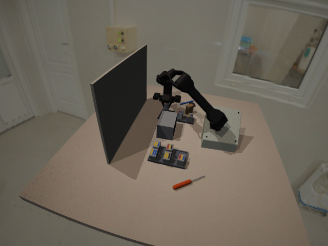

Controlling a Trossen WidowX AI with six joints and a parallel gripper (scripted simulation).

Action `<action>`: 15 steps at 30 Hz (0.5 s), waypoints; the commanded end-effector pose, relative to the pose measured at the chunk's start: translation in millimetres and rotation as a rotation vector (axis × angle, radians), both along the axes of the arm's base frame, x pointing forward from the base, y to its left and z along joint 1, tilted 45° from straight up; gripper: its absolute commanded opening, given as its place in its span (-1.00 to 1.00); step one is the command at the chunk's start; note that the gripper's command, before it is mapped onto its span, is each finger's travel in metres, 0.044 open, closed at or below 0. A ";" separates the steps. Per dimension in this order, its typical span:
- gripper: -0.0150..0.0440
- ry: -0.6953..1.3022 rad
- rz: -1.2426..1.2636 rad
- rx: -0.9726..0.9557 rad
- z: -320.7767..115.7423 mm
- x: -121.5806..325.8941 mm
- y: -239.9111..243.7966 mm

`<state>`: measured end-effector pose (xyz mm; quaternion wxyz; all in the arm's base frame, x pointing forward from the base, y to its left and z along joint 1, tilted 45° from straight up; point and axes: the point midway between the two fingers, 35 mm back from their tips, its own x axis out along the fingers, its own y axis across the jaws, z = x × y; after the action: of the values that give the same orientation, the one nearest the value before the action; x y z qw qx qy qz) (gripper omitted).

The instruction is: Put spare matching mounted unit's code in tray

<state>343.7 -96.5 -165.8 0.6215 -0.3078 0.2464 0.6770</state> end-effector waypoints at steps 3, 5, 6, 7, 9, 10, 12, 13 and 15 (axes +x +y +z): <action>-0.49 0.005 -0.005 0.006 -4.4 -2.2 5.8; -0.49 0.005 -0.004 0.006 -5.7 -2.5 7.3; -0.49 0.005 -0.004 0.006 -6.4 -2.7 8.1; -0.49 0.005 -0.004 0.006 -7.1 -2.8 8.8; -0.49 0.005 -0.004 0.006 -8.4 -3.2 10.3; -0.49 0.005 -0.004 0.006 -9.0 -3.4 11.1; -0.49 0.005 -0.004 0.007 -10.4 -3.7 12.6; -0.49 0.005 -0.004 0.007 -11.0 -3.9 13.4; -0.49 0.005 -0.004 0.007 -12.3 -4.3 14.9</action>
<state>341.3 -85.1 -175.9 0.6217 -0.3073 0.2457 0.6773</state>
